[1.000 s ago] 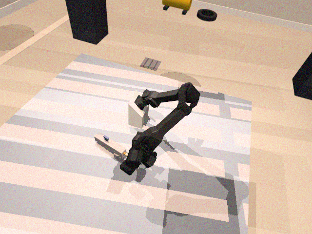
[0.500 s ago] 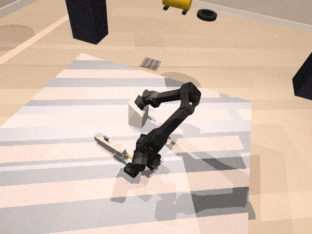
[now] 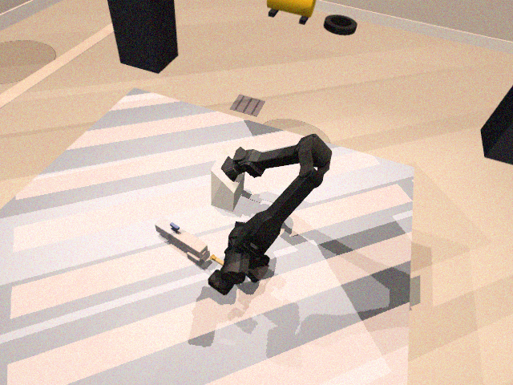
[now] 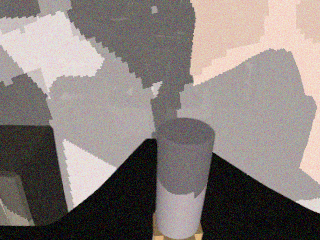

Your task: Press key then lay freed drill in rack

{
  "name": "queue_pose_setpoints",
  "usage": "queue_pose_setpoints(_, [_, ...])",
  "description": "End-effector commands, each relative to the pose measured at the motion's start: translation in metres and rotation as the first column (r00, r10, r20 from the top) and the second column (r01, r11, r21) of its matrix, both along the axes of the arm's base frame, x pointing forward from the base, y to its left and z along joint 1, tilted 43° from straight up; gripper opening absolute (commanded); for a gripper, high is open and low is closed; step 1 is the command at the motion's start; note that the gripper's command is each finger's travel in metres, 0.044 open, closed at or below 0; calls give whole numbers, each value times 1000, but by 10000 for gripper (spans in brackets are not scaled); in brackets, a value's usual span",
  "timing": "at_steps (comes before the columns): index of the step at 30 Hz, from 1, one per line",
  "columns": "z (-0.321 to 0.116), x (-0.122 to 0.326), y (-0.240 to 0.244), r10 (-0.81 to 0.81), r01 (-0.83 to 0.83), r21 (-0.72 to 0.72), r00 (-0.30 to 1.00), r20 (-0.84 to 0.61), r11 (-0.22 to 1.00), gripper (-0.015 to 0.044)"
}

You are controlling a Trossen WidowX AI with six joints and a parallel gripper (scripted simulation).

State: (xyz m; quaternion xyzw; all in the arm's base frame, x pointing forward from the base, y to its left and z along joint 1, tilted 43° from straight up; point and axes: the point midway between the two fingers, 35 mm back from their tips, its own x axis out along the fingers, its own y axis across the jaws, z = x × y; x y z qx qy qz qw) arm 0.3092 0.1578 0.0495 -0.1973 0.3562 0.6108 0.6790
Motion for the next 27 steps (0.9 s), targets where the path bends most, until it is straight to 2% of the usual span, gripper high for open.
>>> queue_pose_setpoints(1, [2,0,-2,-6,6,-4,1000,-1,1000,0])
queue_pose_setpoints(27, [11,-4,-12,-6,6,-5,1000,-1,1000,0])
